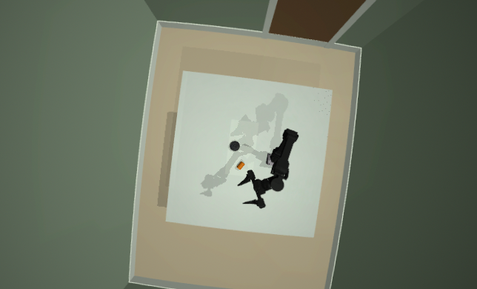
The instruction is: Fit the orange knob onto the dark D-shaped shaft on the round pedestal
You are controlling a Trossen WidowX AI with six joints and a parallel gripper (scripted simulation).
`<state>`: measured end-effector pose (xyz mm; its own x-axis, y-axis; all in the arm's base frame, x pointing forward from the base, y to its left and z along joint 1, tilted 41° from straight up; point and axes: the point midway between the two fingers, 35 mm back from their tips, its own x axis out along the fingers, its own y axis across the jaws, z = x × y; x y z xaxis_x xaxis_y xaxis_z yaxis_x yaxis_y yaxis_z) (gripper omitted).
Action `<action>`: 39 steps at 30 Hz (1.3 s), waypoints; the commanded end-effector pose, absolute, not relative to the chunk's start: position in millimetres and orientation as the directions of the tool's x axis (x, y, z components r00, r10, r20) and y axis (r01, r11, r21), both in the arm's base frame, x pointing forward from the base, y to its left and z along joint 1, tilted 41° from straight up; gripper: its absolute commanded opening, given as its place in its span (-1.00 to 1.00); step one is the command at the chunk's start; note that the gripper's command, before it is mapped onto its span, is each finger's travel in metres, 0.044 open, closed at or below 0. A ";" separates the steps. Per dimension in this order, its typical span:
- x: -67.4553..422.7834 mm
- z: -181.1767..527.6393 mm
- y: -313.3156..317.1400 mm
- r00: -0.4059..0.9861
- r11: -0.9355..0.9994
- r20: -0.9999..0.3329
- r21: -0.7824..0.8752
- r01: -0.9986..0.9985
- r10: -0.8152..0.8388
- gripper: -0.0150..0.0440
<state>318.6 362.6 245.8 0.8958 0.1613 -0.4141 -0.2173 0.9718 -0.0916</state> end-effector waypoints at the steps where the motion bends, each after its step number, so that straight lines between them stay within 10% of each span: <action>1: 342.4 182.6 328.9 0.828 0.921 -0.560 -0.310 -0.235 0.023 1.00; 12: 357.9 55.1 215.0 0.492 0.680 -0.807 -0.563 -0.470 -0.328 1.00; 22: 305.2 -20.8 85.9 -0.096 0.546 -0.776 -0.344 -0.764 -0.623 1.00; 39: 292.7 -37.0 63.5 -0.123 0.546 -0.766 -0.326 -0.772 -0.631 1.00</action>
